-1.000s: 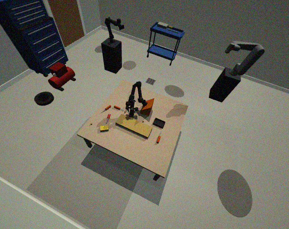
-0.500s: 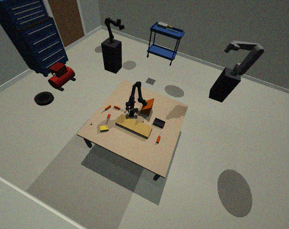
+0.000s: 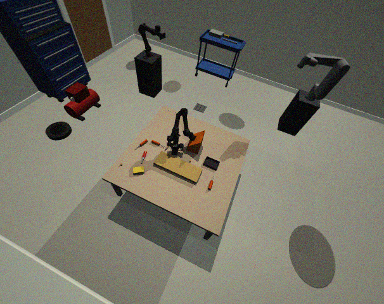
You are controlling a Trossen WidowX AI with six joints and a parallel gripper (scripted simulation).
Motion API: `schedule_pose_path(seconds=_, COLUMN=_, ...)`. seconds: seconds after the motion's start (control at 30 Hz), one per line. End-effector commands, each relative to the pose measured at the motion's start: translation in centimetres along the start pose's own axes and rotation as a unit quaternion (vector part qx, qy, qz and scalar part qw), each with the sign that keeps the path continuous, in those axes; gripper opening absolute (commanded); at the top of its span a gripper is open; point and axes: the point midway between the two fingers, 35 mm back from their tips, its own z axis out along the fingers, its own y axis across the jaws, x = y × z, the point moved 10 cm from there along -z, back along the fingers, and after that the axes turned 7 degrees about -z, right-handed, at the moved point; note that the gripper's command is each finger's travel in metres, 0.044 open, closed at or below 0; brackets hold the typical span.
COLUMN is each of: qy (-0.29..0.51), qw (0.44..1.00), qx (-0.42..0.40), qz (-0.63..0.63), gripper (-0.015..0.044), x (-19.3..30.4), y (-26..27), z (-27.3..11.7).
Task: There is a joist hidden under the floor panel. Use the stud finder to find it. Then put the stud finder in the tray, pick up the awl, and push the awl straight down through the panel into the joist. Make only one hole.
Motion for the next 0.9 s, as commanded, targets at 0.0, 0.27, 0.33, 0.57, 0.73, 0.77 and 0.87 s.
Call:
schedule_pose_path(seconds=0.0, qy=-0.002, qw=1.0, qx=-0.003, qz=-0.003, gripper=0.0255, x=0.0, y=0.1, z=0.1)
schedule_pose_path(seconds=0.27, qy=-0.002, qw=1.0, qx=-0.003, qz=-0.003, gripper=0.0201, x=0.0, y=0.1, z=0.1)
schedule_pose_path(seconds=0.33, qy=-0.002, qw=1.0, qx=-0.003, qz=-0.003, gripper=0.0188, x=0.0, y=0.1, z=0.1)
schedule_pose_path(seconds=0.57, qy=-0.002, qw=1.0, qx=-0.004, qz=-0.003, gripper=0.0083, x=-0.2, y=0.0, z=-0.2)
schedule_pose_path(seconds=0.73, qy=-0.002, qw=1.0, qx=-0.011, qz=-0.001, gripper=0.0, x=-1.0, y=-0.1, z=-1.5)
schedule_pose_path(seconds=0.77, qy=-0.002, qw=1.0, qx=-0.012, qz=0.0, gripper=0.0, x=-1.1, y=-0.1, z=-1.8)
schedule_pose_path(seconds=0.87, qy=-0.002, qw=1.0, qx=-0.015, qz=0.001, gripper=0.0, x=-1.6, y=-0.1, z=-2.7)
